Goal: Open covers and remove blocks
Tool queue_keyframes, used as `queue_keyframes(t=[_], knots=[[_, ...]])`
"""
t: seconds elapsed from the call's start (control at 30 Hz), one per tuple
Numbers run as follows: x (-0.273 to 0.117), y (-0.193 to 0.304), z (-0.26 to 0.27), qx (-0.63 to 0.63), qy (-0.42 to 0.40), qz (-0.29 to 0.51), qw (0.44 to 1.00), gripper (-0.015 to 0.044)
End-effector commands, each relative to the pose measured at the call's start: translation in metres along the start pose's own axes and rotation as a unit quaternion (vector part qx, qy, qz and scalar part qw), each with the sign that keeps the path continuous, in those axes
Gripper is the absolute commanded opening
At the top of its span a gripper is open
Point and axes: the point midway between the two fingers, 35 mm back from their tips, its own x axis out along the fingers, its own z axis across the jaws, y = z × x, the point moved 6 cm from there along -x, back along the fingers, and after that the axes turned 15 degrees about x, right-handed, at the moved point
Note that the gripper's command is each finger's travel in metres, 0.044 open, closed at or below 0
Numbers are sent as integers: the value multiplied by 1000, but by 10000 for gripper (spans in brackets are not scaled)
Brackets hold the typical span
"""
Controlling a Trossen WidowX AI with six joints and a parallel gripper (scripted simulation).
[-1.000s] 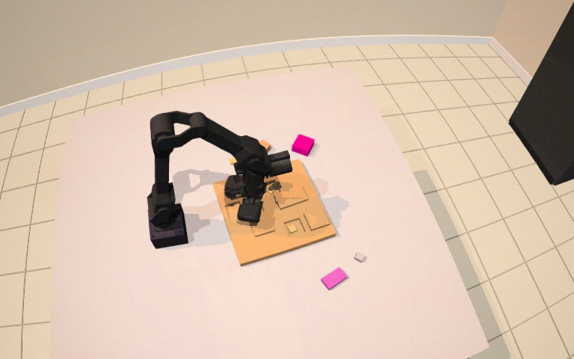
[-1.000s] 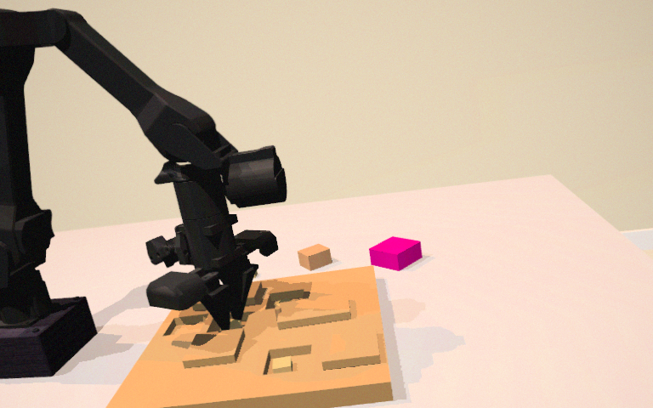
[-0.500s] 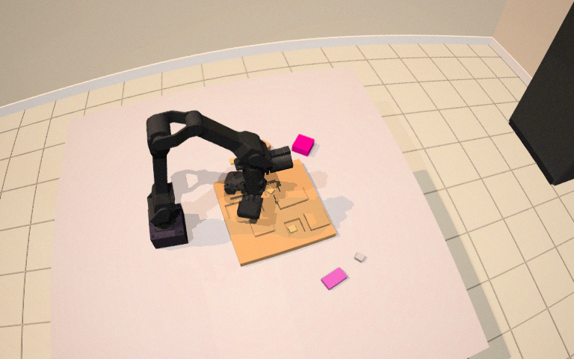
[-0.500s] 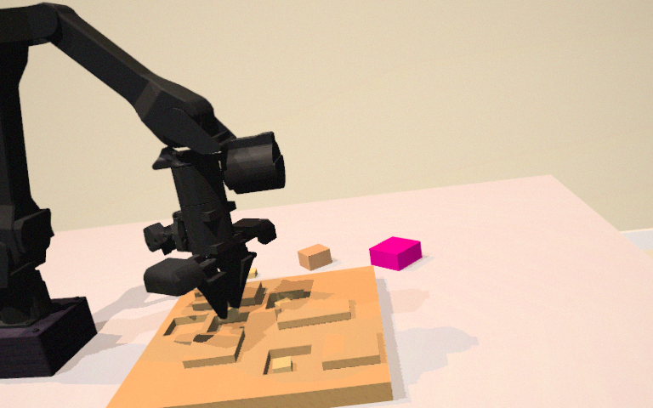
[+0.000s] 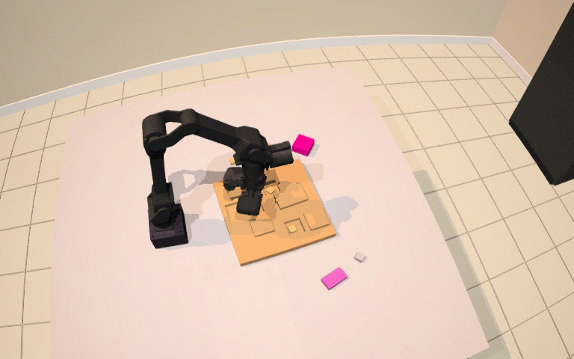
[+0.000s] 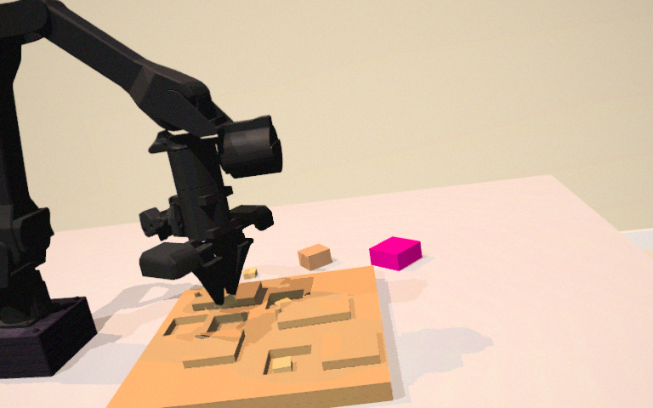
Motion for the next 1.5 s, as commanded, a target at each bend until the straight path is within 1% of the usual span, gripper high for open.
queue_keyframes(t=[0.0, 0.7, 1.47], knots=[[-7, 0, 0, 3, 1, 1, 1000, 80], [-56, 0, 0, 3, 1, 1, 1000, 80], [-56, -65, -55, 3, 3, -2, 1000, 80]])
